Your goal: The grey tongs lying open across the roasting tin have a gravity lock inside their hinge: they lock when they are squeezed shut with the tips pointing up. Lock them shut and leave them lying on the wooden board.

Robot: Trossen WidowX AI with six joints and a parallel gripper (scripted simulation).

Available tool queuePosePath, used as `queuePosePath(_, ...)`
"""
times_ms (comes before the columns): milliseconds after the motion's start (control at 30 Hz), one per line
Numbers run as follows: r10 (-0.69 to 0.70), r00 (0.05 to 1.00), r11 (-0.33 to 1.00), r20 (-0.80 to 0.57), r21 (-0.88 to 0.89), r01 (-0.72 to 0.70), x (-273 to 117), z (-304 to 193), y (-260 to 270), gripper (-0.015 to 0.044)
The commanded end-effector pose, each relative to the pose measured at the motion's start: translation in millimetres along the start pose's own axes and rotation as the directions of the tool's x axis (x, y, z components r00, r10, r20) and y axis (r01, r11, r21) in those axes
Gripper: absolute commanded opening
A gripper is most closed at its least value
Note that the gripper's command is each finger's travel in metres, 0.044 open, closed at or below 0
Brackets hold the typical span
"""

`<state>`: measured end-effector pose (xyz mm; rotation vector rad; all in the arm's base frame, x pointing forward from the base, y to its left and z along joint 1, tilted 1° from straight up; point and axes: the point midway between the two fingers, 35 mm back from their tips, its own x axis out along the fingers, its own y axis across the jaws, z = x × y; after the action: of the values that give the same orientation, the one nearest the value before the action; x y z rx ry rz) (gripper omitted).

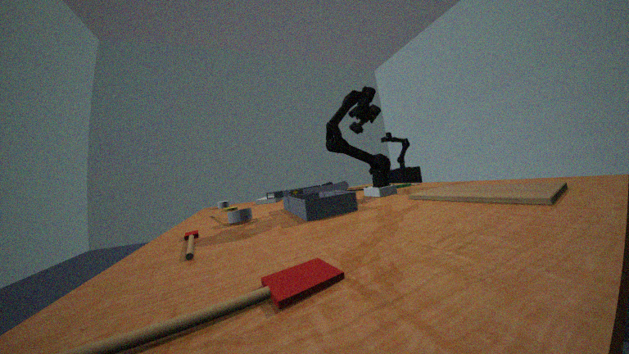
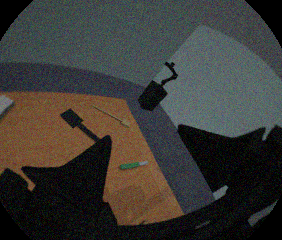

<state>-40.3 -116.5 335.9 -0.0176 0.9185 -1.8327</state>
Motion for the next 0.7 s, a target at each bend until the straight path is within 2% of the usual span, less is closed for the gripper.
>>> queuePosePath(0,0.0,1.0,1.0,0.0,0.0,0.0,0,0,0,0.0426)
queuePosePath(200,0.11,0.994,0.994,0.027,0.002,-0.11,5,2,-1,0.044)
queuePosePath(333,0.246,0.967,0.969,0.064,0.006,-0.246,13,9,0,0.044)
queuePosePath(667,0.572,0.817,0.82,0.071,-0.07,-0.568,40,35,24,0.044)
